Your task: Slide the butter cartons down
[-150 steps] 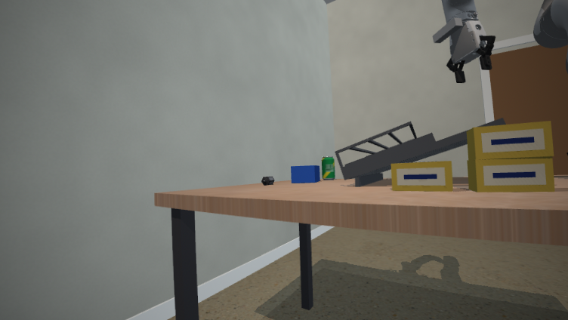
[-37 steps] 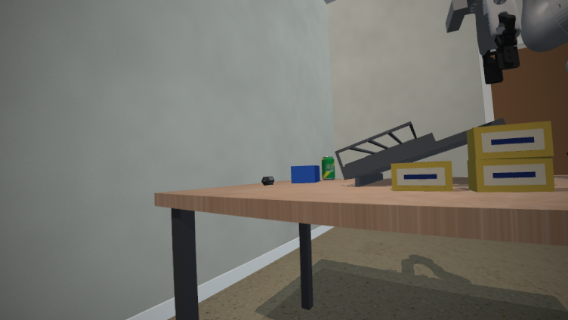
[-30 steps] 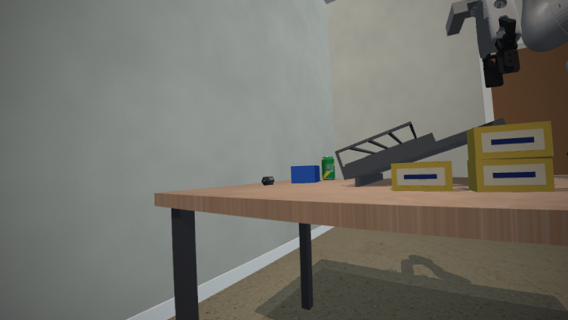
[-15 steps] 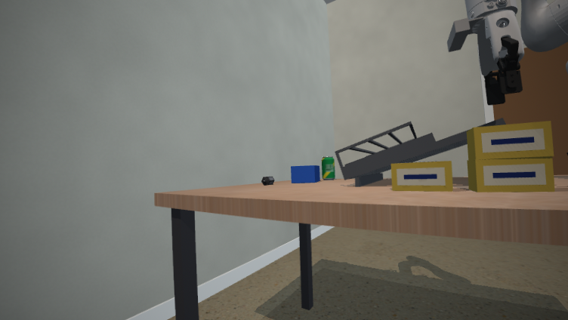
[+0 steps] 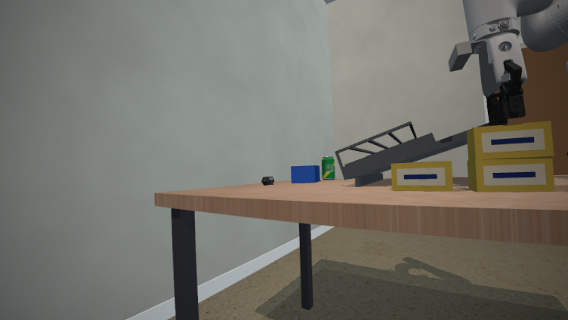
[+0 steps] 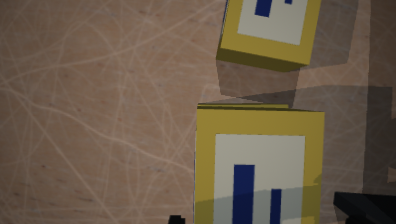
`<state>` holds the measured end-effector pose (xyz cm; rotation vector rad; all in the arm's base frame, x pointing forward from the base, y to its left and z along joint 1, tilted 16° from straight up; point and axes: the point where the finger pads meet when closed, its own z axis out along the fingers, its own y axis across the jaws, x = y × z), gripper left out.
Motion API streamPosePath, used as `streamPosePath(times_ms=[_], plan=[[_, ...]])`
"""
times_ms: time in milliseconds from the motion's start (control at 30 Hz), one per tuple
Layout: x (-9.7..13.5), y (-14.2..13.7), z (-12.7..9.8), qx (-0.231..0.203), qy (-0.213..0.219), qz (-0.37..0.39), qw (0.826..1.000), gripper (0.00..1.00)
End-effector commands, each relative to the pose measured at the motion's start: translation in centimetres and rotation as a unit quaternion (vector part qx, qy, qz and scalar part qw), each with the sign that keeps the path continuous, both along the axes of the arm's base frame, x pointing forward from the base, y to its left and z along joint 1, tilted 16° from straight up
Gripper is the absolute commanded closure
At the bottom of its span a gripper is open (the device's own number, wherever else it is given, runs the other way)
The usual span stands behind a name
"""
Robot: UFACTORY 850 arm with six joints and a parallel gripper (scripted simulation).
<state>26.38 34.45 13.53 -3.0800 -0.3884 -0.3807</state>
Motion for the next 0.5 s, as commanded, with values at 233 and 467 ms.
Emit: streamPosePath(times_ms=[233,467], plan=[[0.4,0.3,-0.9,0.002,-0.002,-0.001,1.0,0.1],[1.5,0.5,-4.6,0.001,0.0,0.0,1.0,0.1]])
